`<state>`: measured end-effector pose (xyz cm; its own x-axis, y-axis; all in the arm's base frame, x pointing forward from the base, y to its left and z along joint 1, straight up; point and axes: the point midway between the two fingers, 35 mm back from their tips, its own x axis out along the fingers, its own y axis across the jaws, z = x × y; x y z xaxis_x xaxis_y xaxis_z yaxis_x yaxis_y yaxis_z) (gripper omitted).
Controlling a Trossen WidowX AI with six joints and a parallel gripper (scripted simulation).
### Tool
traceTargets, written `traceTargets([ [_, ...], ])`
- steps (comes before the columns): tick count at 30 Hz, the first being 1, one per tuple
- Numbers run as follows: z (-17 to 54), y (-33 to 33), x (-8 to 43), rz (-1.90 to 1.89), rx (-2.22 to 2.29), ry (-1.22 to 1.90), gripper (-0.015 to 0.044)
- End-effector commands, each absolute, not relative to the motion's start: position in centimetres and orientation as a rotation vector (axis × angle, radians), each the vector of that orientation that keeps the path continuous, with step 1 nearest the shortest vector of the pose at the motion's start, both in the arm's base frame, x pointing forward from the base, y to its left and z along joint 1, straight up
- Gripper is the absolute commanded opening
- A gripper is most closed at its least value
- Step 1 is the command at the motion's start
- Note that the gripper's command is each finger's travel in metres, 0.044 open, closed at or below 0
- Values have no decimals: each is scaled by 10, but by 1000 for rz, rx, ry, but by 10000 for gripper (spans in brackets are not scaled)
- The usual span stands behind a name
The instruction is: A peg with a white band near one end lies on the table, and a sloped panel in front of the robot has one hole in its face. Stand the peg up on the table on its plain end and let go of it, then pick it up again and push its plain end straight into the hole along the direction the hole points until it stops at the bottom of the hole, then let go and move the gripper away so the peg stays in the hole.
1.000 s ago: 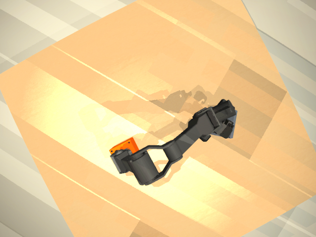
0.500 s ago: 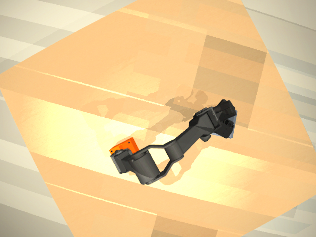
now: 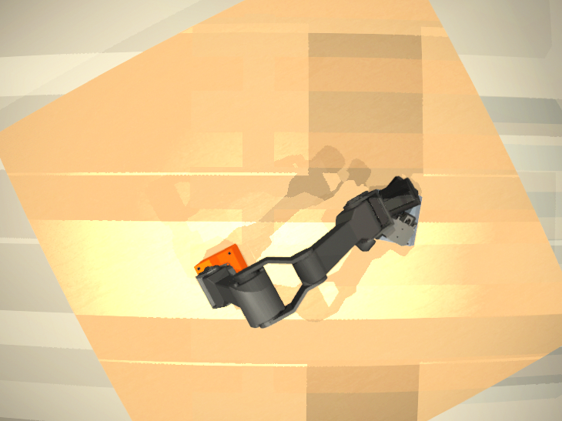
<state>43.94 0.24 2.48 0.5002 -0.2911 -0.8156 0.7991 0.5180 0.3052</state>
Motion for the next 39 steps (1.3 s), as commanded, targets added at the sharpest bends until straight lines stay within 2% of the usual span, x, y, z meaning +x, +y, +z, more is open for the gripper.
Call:
traceTargets([
  [1, 25, 2, 439, -740, 753, 780, 263],
  [8, 28, 4, 438, -740, 753, 781, 440],
  [39, 73, 21, 415, -732, 753, 784, 440],
])
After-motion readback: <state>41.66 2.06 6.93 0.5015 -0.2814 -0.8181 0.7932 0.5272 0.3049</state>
